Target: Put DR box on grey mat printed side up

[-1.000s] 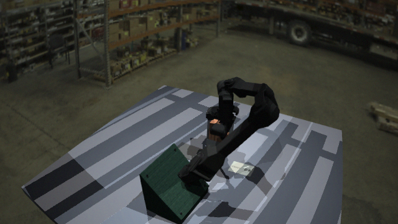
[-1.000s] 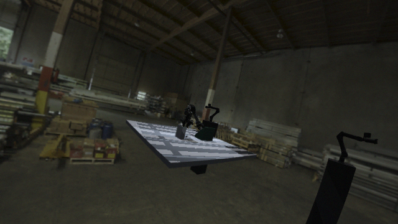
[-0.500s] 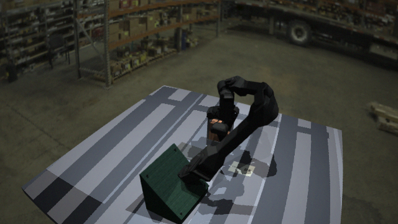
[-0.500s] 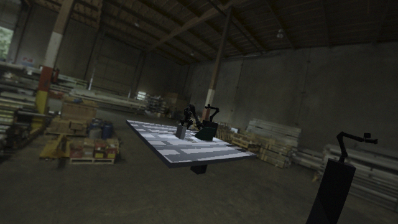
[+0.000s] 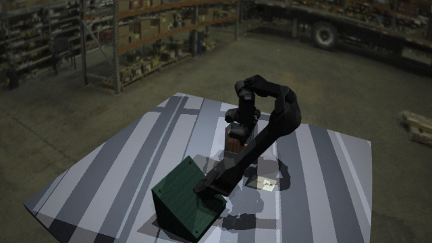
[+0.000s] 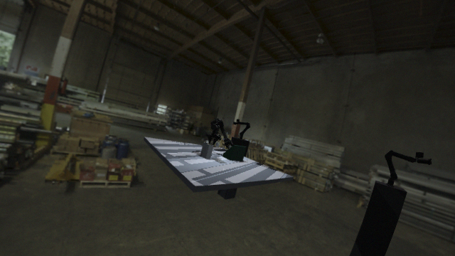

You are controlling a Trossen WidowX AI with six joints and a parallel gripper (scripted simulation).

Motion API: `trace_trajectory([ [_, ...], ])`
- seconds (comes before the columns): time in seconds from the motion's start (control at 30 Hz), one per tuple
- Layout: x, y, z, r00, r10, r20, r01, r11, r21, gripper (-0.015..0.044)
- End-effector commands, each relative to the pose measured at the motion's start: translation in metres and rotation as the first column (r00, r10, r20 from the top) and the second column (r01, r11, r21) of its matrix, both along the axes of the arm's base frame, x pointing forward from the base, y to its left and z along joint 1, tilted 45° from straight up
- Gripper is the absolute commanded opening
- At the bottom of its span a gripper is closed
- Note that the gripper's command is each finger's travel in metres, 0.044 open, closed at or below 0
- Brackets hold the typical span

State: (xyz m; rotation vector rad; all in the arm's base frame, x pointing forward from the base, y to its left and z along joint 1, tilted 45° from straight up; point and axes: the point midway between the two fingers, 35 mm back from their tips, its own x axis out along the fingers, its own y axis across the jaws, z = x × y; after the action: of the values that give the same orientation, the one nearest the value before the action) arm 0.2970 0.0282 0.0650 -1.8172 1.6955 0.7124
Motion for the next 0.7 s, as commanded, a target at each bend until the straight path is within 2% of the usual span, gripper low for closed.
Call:
trace_trajectory([
  [0.0,0.0003,0.0001,-0.0001,1.0,0.002,0.0,-0.002,1.0,0.0,0.0242],
  [0.67,0.0086,0.0051,0.0045,0.998,-0.041,-0.037,0.041,0.999,0.005,0.0242],
])
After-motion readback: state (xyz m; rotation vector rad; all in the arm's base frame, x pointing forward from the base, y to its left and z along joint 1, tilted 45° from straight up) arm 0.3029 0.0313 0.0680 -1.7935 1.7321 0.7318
